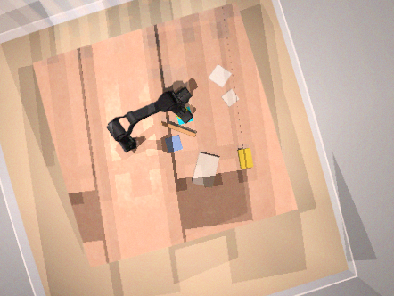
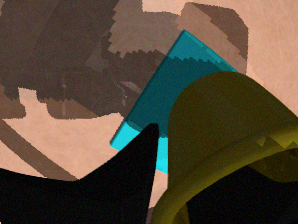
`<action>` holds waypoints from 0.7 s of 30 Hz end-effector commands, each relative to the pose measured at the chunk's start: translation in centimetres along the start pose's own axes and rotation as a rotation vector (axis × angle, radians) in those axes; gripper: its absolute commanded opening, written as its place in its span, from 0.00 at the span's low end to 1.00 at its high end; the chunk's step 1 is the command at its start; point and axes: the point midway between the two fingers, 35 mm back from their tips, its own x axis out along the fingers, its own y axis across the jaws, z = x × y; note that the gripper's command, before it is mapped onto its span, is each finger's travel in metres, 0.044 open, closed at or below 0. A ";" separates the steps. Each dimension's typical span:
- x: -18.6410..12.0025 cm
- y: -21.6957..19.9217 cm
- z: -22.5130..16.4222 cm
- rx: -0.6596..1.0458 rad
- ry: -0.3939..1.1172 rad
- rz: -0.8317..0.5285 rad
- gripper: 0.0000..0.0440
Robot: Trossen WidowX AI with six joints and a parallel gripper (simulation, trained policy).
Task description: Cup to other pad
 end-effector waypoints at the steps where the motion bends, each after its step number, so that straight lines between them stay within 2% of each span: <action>1: 0.9 -0.1 -0.4 0.016 0.009 -0.004 0.17; 3: 1.0 -0.2 -0.4 0.025 0.003 -0.003 0.20; 7: 0.3 -0.5 0.2 0.044 -0.037 0.003 0.34; 14: -1.2 -0.8 0.8 0.053 -0.096 0.008 0.30; 21: -2.7 -0.6 0.0 0.065 -0.116 0.035 0.36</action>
